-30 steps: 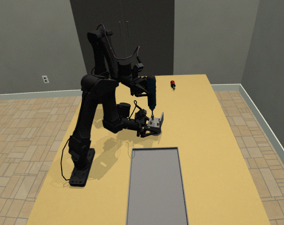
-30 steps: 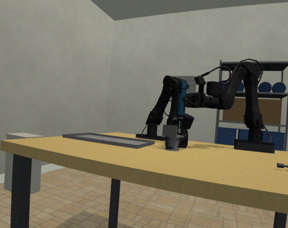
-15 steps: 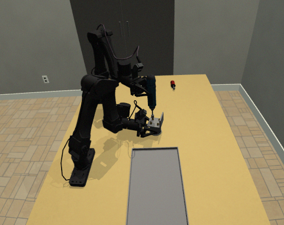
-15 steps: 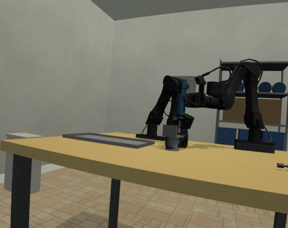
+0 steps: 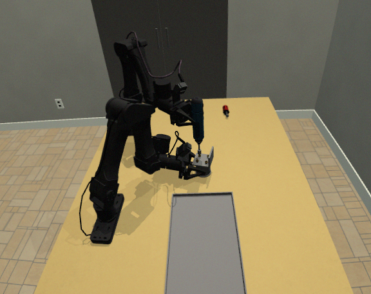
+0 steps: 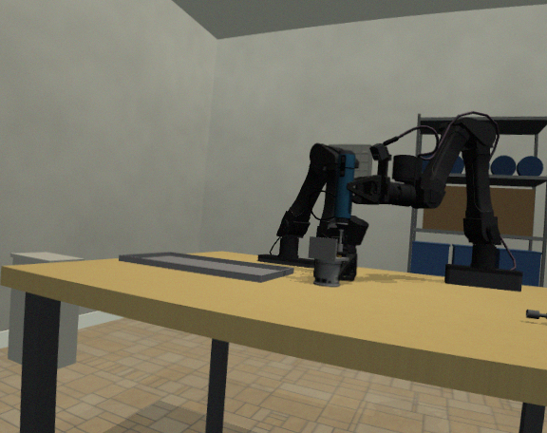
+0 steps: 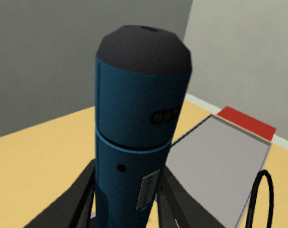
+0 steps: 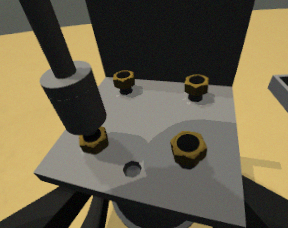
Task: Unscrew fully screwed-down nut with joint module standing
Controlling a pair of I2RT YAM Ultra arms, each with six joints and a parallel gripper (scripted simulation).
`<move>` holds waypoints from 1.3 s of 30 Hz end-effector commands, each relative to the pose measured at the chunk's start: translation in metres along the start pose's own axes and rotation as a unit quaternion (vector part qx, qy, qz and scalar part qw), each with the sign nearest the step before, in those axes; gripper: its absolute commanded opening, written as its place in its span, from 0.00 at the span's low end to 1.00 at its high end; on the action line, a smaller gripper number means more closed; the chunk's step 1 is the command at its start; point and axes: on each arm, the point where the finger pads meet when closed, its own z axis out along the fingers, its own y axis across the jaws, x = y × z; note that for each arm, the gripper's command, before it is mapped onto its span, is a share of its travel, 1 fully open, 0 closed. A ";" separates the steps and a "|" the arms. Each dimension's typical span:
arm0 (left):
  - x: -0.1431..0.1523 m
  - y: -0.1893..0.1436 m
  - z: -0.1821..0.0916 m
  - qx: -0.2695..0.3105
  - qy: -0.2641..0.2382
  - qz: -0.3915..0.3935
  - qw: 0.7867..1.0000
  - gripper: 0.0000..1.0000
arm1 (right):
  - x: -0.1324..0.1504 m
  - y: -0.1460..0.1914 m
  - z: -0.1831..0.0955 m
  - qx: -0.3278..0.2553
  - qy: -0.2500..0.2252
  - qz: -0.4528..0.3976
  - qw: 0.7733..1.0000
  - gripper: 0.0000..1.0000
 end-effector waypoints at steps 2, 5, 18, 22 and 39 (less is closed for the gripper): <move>-0.041 0.002 0.003 -0.001 -0.066 -0.008 0.998 0.42 | 0.002 0.002 0.003 -0.001 0.005 -0.001 1.000 0.59; -0.041 0.002 0.003 -0.001 -0.066 -0.008 0.998 0.42 | 0.002 0.002 0.003 -0.001 0.005 -0.001 1.000 0.59; -0.040 0.003 0.003 -0.001 -0.065 -0.008 0.998 0.42 | 0.002 0.002 0.003 -0.001 0.005 -0.001 1.000 0.59; -0.041 0.003 0.003 -0.001 -0.066 -0.008 0.998 0.42 | 0.002 0.002 0.003 -0.001 0.005 -0.001 1.000 0.59; -0.039 0.004 0.003 -0.001 -0.063 -0.008 0.998 0.42 | 0.002 0.002 0.003 -0.001 0.005 -0.001 1.000 0.59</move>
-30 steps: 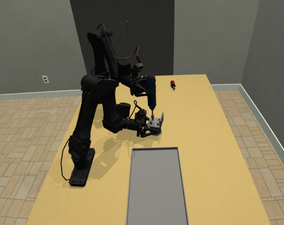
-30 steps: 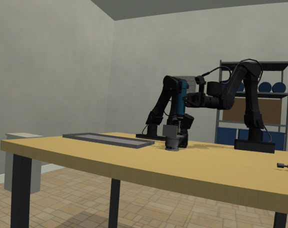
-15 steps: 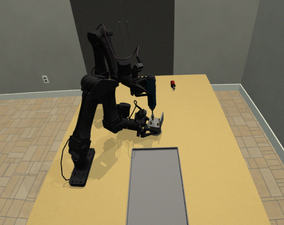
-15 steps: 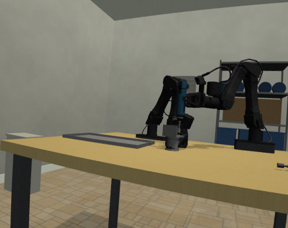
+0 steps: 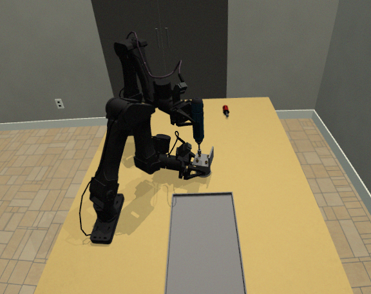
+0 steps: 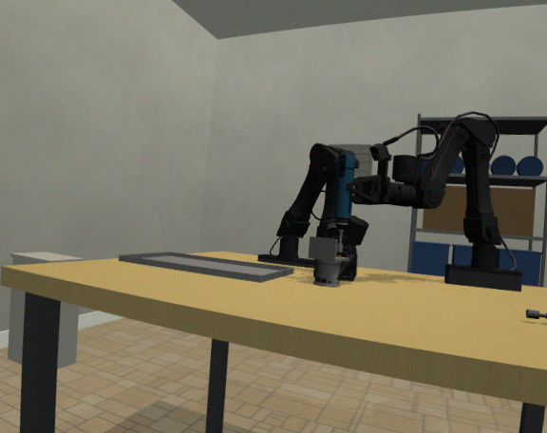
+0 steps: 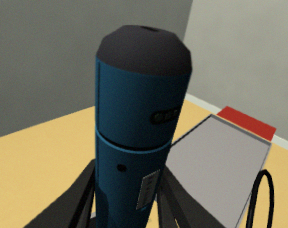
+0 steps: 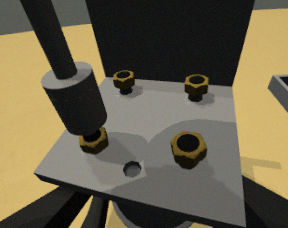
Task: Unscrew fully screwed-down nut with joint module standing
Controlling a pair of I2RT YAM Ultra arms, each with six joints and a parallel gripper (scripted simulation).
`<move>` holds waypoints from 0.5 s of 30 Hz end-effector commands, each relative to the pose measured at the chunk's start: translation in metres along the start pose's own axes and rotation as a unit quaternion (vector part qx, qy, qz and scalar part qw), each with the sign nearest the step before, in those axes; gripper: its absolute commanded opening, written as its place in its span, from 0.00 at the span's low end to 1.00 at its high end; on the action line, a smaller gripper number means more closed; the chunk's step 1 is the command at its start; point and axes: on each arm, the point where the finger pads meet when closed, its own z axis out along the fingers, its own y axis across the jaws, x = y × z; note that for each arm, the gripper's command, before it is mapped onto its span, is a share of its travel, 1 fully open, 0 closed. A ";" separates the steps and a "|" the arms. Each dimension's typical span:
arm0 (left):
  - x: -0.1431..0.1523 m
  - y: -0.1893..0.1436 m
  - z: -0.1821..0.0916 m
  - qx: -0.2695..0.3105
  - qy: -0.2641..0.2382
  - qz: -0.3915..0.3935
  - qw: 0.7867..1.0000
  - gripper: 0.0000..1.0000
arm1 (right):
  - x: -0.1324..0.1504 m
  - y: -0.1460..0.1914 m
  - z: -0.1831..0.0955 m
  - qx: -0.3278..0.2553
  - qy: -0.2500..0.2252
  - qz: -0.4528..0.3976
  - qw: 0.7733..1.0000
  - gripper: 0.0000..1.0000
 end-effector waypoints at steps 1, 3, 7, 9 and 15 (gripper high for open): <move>-0.039 0.004 0.003 -0.001 -0.063 -0.008 0.998 0.42 | 0.002 0.002 0.003 -0.001 0.005 -0.001 1.000 0.59; -0.039 0.004 0.003 -0.001 -0.063 -0.008 0.998 0.42 | 0.002 0.002 0.003 -0.001 0.005 -0.001 1.000 0.59; -0.039 0.004 0.003 -0.001 -0.062 -0.008 0.998 0.42 | 0.002 0.002 0.003 -0.001 0.005 -0.001 1.000 0.59; -0.038 0.002 0.004 0.000 -0.061 -0.008 0.998 0.42 | 0.002 0.002 0.003 -0.001 0.005 -0.001 1.000 0.59; -0.037 0.002 0.004 0.001 -0.060 -0.008 0.998 0.42 | 0.002 0.002 0.003 -0.001 0.005 -0.001 1.000 0.59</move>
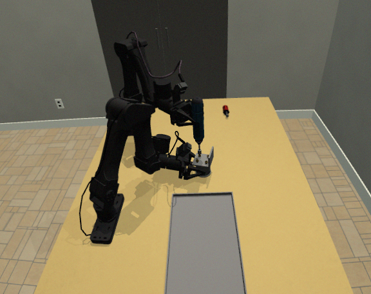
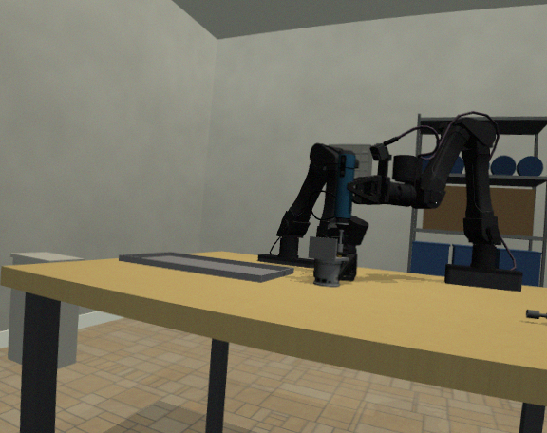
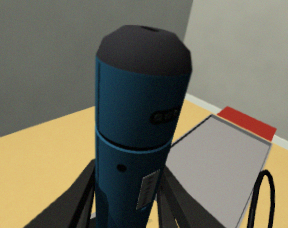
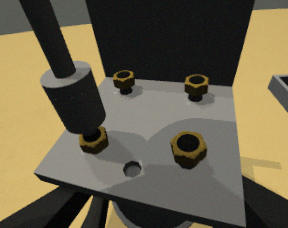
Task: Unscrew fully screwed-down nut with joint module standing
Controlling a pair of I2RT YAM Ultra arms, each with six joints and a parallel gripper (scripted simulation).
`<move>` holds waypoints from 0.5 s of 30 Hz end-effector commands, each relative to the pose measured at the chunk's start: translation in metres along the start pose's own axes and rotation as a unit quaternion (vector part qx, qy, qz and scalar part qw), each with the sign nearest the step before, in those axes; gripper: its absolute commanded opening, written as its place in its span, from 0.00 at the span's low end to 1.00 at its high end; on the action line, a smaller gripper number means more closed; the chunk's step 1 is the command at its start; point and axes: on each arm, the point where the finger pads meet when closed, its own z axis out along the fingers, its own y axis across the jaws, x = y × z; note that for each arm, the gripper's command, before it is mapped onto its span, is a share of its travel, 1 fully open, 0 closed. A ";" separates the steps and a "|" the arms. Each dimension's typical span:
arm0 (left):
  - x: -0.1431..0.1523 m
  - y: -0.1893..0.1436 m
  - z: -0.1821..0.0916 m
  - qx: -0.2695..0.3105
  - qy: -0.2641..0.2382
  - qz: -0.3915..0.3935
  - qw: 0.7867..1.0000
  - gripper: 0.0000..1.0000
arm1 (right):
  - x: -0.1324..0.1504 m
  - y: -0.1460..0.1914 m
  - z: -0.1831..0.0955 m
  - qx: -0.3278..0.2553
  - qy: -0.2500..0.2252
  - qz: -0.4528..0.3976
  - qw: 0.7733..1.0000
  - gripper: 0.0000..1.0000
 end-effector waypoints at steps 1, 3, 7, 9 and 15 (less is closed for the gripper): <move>-0.037 0.001 0.004 0.001 -0.060 -0.008 0.998 0.42 | 0.002 0.002 0.003 -0.001 0.005 -0.001 1.000 0.59; -0.037 0.001 0.004 0.001 -0.060 -0.008 0.998 0.42 | 0.002 0.002 0.003 -0.001 0.005 -0.001 1.000 0.59; -0.037 0.001 0.004 0.001 -0.060 -0.008 0.998 0.42 | 0.002 0.002 0.003 -0.001 0.005 -0.001 1.000 0.59; -0.036 0.001 0.004 0.002 -0.059 -0.008 0.998 0.42 | 0.002 0.002 0.003 -0.001 0.005 -0.001 1.000 0.59; -0.035 0.000 0.004 0.003 -0.057 -0.007 0.998 0.42 | 0.002 0.002 0.003 -0.001 0.005 -0.001 1.000 0.59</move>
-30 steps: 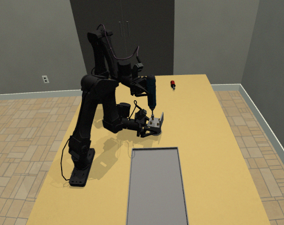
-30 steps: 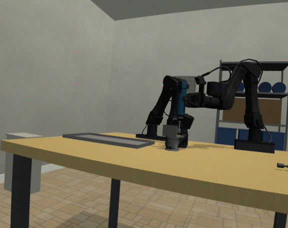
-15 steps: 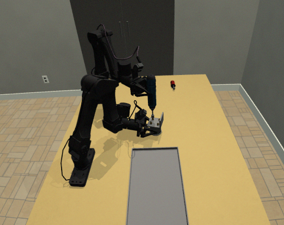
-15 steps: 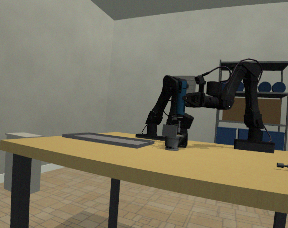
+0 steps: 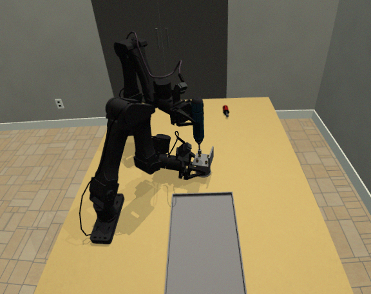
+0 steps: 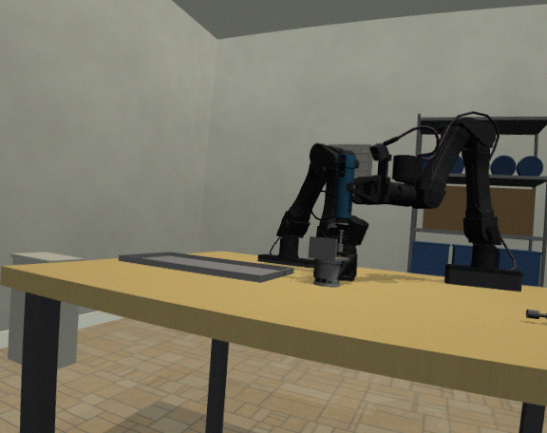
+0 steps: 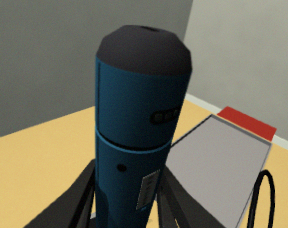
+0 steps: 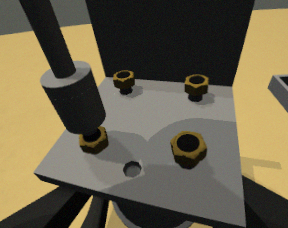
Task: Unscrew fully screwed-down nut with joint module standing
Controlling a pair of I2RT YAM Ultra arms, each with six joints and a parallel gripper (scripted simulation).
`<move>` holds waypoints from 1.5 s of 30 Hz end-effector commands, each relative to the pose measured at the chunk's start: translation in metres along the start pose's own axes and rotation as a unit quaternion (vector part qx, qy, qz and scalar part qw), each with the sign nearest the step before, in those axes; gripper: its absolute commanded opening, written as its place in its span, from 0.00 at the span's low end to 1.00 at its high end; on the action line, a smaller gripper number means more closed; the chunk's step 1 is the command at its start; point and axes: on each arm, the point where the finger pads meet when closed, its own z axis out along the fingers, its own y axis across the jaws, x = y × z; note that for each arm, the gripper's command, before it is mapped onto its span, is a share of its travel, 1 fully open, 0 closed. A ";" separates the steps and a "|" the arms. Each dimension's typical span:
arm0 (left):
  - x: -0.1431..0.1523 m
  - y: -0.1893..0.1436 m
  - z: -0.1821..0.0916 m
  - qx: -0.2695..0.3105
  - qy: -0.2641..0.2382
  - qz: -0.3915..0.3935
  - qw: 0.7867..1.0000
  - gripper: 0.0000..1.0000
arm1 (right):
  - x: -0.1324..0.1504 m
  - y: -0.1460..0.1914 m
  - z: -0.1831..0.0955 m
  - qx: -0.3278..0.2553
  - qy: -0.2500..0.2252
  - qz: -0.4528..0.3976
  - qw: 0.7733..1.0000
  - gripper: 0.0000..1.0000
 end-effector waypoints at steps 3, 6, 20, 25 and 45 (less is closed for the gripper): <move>-0.035 0.000 0.004 0.003 -0.057 -0.007 0.998 0.42 | 0.002 0.002 0.003 -0.001 0.005 -0.001 1.000 0.59; -0.035 0.000 0.004 0.003 -0.057 -0.007 0.998 0.42 | 0.002 0.002 0.003 -0.001 0.005 -0.001 1.000 0.59; -0.039 -0.001 0.003 0.004 -0.061 -0.008 0.998 0.42 | 0.002 0.002 0.003 -0.001 0.005 -0.001 1.000 0.59; -0.039 -0.001 0.003 0.004 -0.061 -0.008 0.998 0.42 | 0.002 0.002 0.003 -0.001 0.005 -0.001 1.000 0.59; -0.031 -0.002 0.002 0.004 -0.055 -0.007 0.998 0.42 | 0.002 0.002 0.003 -0.001 0.005 -0.001 1.000 0.59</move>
